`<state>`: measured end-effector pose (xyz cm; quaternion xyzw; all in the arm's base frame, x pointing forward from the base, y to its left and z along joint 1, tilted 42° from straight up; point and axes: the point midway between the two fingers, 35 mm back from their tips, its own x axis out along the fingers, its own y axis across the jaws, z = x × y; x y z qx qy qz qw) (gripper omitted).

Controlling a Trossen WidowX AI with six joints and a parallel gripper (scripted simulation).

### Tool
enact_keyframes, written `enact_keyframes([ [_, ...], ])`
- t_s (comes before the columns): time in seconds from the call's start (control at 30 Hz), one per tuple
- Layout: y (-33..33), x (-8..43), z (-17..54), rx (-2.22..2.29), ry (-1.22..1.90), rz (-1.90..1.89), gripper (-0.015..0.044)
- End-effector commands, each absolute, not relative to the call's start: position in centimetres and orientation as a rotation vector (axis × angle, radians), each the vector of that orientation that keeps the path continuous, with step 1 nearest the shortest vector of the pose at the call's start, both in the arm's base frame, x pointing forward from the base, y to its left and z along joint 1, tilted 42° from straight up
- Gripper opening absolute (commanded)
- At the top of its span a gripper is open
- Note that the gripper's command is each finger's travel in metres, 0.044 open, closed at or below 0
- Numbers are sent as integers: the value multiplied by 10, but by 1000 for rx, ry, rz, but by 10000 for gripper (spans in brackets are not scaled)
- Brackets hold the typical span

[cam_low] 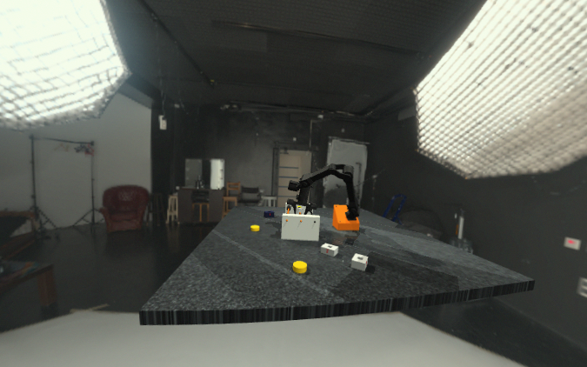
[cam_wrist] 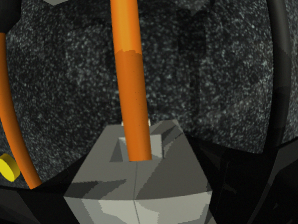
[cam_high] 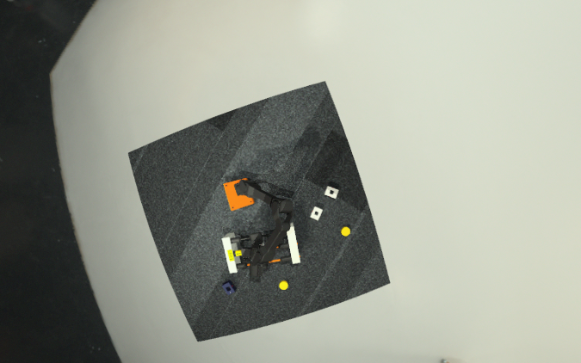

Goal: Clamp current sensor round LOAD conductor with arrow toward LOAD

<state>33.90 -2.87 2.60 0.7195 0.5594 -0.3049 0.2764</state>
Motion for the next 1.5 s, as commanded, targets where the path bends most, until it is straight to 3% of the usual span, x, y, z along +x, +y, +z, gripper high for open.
enact_keyframes([
  [0.0,-29,339,26,1933,1504,-821,256],
  [0.9,-29,339,26,1933,1504,-821,256],
  [1.13,-29,339,26,1933,1504,-821,440],
  [1.47,-36,337,36,1942,1490,-815,440],
])
